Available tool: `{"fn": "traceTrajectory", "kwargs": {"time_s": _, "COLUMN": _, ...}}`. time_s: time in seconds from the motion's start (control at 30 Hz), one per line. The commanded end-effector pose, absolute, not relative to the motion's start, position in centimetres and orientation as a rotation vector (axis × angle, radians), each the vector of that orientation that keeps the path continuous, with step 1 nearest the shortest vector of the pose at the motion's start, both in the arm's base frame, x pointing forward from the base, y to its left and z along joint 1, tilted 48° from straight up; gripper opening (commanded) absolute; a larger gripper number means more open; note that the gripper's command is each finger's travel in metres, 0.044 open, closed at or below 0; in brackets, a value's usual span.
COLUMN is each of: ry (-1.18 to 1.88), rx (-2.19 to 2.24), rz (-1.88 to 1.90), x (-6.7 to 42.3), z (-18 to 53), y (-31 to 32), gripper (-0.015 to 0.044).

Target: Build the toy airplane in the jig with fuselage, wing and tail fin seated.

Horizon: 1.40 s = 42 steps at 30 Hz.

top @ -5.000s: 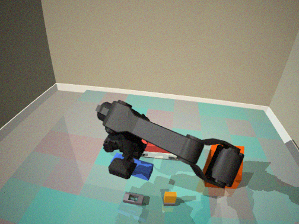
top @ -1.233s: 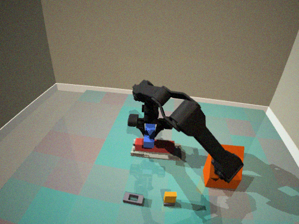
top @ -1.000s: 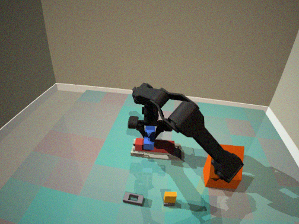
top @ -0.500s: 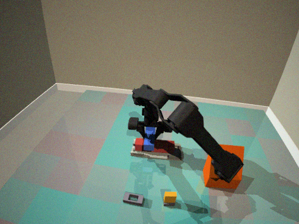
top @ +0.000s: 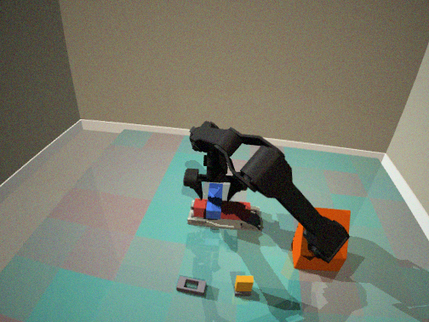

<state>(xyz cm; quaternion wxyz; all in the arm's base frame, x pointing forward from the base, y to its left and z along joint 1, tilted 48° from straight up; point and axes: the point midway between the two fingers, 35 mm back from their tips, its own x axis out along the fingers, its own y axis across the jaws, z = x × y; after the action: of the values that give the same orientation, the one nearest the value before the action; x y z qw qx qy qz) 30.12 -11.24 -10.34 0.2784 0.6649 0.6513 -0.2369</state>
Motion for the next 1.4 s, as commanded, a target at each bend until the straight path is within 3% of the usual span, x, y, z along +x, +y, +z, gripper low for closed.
{"fn": "traceTrajectory", "kwargs": {"time_s": 0.0, "ry": 1.747, "rx": 1.783, "rz": -0.635, "x": 30.1, "z": -10.3, "y": -11.3, "gripper": 0.044}}
{"fn": "traceTrajectory", "kwargs": {"time_s": 0.6, "ry": 1.746, "rx": 1.781, "rz": -0.63, "x": 29.9, "z": -4.7, "y": -17.8, "gripper": 0.044}}
{"fn": "traceTrajectory", "kwargs": {"time_s": 1.13, "ry": 1.452, "rx": 0.686, "rz": 0.599, "x": 29.9, "z": -4.7, "y": -18.1, "gripper": 0.044}}
{"fn": "traceTrajectory", "kwargs": {"time_s": 1.37, "ry": 1.395, "rx": 0.576, "rz": 0.694, "x": 29.9, "z": -4.7, "y": -18.1, "gripper": 0.044}}
